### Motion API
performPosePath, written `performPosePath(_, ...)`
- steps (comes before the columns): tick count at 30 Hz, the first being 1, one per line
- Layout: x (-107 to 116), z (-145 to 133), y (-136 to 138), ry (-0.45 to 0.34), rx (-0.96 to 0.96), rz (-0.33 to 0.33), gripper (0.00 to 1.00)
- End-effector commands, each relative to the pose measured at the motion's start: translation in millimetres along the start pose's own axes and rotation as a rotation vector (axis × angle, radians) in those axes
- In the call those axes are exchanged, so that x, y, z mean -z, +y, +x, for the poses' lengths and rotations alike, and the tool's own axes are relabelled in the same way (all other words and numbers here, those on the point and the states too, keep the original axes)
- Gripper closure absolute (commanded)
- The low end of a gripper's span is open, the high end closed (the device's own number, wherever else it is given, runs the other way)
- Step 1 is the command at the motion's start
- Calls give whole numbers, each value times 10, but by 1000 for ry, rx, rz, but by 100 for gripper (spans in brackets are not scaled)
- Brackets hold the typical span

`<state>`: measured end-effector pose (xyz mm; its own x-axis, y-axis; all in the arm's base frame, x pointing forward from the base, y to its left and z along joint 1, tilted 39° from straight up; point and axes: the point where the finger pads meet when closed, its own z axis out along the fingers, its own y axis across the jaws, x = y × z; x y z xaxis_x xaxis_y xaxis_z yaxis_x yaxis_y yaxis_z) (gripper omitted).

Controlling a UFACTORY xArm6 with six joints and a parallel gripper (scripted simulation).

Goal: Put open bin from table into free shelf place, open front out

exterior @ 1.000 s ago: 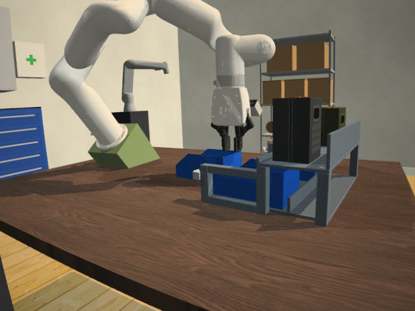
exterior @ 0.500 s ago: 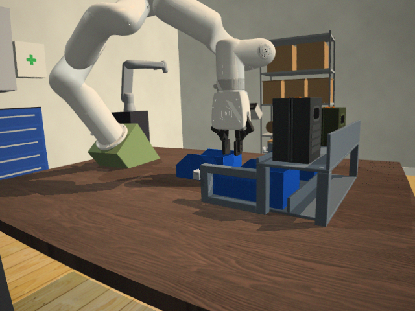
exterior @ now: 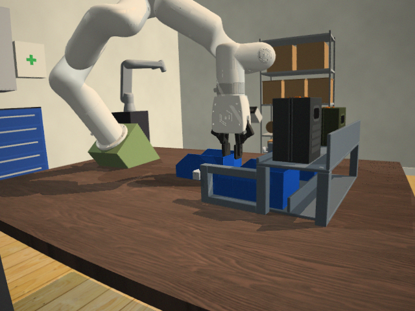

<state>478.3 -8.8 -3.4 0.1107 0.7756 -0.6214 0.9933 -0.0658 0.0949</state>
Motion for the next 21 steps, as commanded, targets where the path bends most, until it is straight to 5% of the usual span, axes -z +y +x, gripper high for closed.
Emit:
performPosePath(1,15,2,12,1,-1,-3,67)
performPosePath(21,-83,1,13,1,-1,-4,67)
